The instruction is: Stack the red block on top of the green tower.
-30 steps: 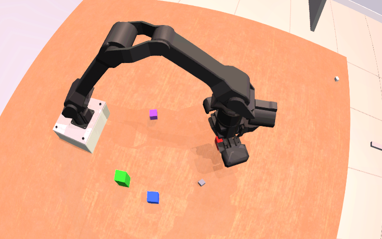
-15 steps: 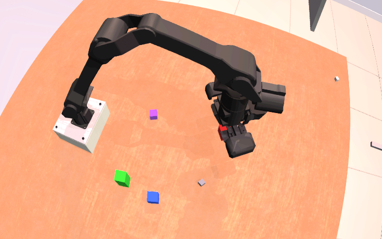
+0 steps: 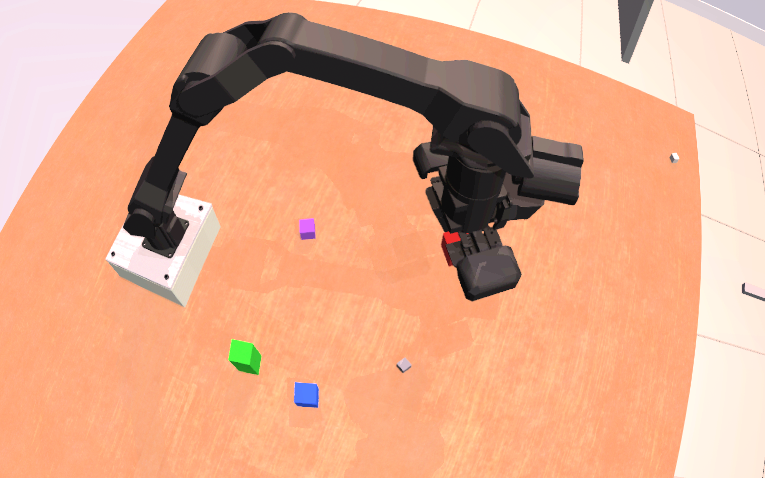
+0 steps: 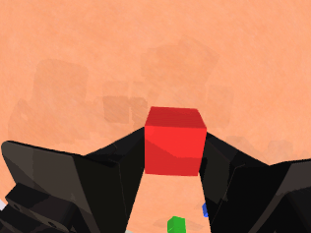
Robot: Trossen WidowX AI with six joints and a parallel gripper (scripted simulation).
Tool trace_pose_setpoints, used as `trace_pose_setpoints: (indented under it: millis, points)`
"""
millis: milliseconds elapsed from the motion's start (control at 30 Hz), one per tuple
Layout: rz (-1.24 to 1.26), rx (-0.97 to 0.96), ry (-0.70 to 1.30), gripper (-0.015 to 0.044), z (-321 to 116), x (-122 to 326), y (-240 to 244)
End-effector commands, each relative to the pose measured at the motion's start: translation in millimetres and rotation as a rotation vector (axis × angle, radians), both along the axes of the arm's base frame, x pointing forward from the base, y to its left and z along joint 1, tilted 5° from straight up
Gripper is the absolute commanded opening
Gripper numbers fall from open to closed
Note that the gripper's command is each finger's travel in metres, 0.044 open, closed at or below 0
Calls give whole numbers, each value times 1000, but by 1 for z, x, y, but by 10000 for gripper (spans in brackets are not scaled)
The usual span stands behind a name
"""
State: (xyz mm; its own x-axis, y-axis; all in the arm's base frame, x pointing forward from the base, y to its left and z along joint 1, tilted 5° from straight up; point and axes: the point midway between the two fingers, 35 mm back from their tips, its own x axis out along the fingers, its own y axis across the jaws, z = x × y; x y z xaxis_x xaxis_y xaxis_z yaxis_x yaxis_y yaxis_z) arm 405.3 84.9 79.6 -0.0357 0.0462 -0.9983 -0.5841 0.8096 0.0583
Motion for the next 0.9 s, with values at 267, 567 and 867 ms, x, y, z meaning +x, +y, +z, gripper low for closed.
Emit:
trace_pose_setpoints:
  millis: [267,567,867]
  points:
    - [4,-1,-4,0,11,-18,-46]
    - [4,-7,-3,0,17,-49,-94]
    - [4,-12,0,0,19,-86,-134]
